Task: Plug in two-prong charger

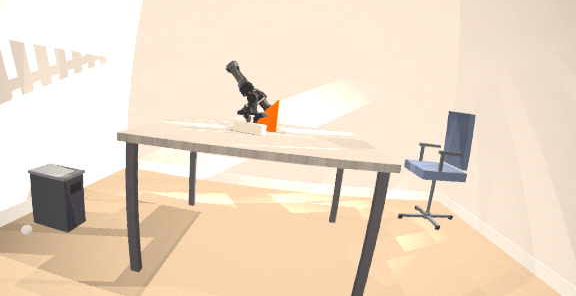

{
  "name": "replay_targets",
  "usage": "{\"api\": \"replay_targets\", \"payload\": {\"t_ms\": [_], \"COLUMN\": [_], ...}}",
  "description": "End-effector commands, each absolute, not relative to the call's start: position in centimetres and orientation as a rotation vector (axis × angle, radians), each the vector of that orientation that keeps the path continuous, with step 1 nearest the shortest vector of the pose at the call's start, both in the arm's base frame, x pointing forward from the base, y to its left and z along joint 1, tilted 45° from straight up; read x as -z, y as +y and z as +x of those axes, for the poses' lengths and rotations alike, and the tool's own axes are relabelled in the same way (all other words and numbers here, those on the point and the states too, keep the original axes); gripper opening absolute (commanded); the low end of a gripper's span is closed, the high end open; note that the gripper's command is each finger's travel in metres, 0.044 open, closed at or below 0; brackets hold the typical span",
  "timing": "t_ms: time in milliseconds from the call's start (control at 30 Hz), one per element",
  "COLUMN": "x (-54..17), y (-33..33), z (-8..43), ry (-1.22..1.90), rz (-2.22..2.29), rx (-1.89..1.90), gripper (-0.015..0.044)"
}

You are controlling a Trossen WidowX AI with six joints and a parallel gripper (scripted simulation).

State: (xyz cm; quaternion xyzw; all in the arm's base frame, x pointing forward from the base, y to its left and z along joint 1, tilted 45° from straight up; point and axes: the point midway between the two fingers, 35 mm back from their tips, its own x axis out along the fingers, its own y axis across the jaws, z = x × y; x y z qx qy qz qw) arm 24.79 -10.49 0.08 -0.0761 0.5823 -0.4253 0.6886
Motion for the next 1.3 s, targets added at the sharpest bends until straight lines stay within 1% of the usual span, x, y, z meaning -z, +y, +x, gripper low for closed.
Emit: {"api": "replay_targets", "payload": {"t_ms": [0,1267], "x": [-0.20,-0.57], "y": [-10.60,-10.90], "z": [24.91,25.73], "ry": [1.302,1.302], "rz": [-0.178,-0.178], "rx": [0.953,0.953], "gripper": [0.0000,0.0000]}}
